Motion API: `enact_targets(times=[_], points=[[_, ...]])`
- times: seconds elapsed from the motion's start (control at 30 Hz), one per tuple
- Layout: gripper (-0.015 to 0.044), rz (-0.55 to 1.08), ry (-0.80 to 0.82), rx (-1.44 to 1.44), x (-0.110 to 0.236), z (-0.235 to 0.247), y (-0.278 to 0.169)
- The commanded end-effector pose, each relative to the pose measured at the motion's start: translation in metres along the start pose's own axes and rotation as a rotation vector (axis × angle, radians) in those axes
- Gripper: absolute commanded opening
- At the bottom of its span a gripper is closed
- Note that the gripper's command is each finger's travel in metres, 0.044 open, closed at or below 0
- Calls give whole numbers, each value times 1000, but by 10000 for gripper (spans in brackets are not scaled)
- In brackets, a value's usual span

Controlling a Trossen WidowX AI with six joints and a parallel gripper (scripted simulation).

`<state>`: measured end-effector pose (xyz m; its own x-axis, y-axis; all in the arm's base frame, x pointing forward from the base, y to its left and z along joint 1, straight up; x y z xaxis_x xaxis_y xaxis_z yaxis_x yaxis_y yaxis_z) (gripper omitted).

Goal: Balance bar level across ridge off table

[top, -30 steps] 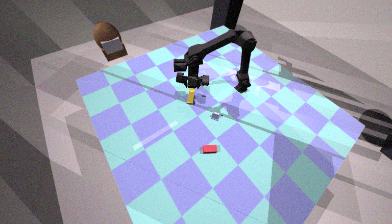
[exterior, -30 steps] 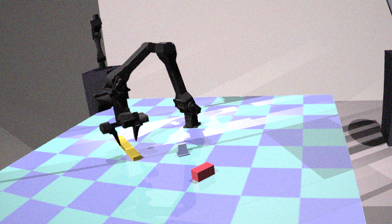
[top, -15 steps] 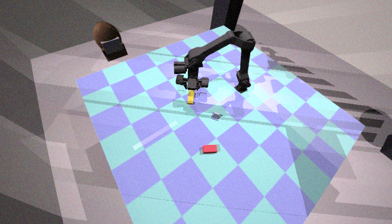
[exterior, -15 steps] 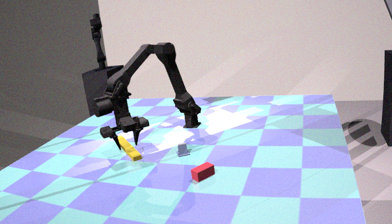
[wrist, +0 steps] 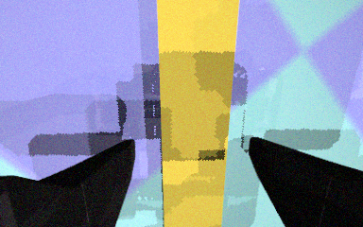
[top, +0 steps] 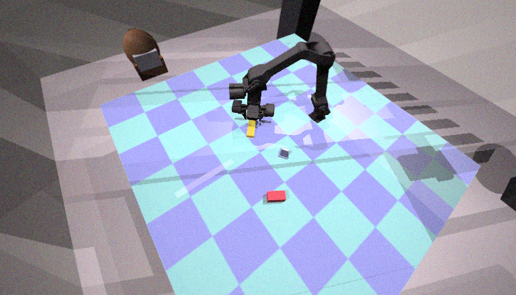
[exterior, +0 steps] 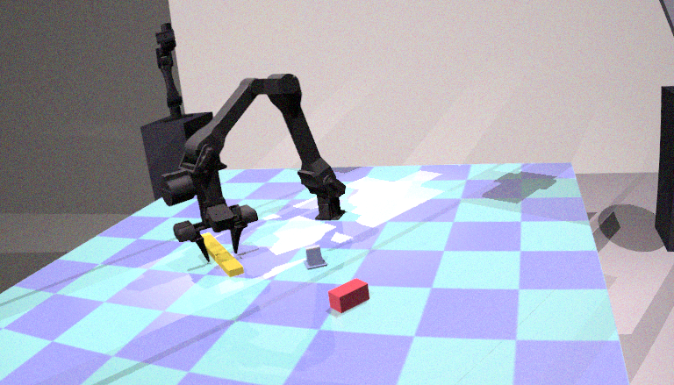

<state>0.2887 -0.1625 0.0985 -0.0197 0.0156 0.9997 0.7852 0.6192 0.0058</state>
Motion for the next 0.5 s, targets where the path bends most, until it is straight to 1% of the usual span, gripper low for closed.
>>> enact_targets(times=[0.0,0.1,0.33,0.47], points=[[315,-4,0,-3,-1,0,1],[315,-4,0,-3,-1,0,1],[131,0,0,0,0,0,0],[105,0,0,0,0,0,0]])
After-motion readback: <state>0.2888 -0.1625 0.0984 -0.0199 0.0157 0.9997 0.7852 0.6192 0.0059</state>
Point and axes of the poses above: the point midway between the two fingers, 35 mm back from their tips, its own x axis back along the fingers, its own z axis across the jaws, y = z × x, the point moved 5 cm from there along x, back along the fingers, and after that the axes turned 10 degrees about -x, right-handed, at the moved point
